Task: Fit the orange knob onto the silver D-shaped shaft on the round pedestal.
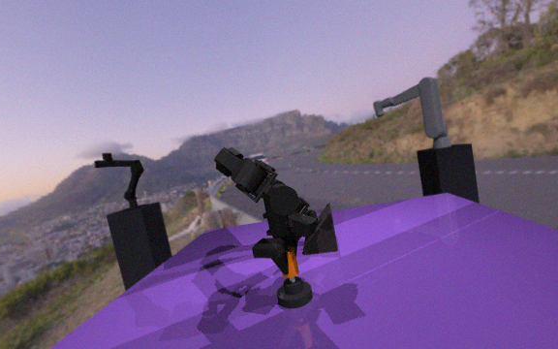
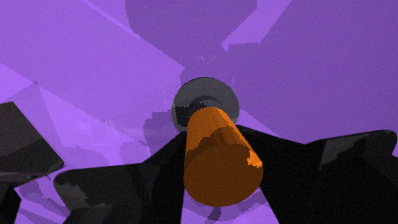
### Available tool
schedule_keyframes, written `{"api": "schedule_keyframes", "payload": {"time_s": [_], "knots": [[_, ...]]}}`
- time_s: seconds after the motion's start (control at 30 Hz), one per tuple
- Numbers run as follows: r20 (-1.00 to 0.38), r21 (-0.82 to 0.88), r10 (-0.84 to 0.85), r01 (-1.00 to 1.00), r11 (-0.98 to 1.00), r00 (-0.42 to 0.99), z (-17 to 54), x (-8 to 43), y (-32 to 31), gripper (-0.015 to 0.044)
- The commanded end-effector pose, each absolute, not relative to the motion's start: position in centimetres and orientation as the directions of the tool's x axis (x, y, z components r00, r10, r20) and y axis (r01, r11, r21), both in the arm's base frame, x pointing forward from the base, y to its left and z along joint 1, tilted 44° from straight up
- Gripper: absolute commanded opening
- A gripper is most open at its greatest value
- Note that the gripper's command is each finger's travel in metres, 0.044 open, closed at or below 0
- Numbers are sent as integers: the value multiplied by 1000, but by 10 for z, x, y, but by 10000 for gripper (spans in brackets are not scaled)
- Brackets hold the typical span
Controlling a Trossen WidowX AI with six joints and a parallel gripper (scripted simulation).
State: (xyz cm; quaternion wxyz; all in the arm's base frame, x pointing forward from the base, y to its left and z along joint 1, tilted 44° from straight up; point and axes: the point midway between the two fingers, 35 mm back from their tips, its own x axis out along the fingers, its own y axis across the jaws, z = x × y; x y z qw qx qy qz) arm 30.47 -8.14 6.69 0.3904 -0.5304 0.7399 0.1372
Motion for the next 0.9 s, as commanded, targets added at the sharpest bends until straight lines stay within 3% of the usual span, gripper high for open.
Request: {"api": "schedule_keyframes", "payload": {"time_s": [0.0,0.87], "knots": [[-723,-218,-679,-890,400,-128,70,306,-81,0],[-723,-218,-679,-890,400,-128,67,304,-81,0]]}}
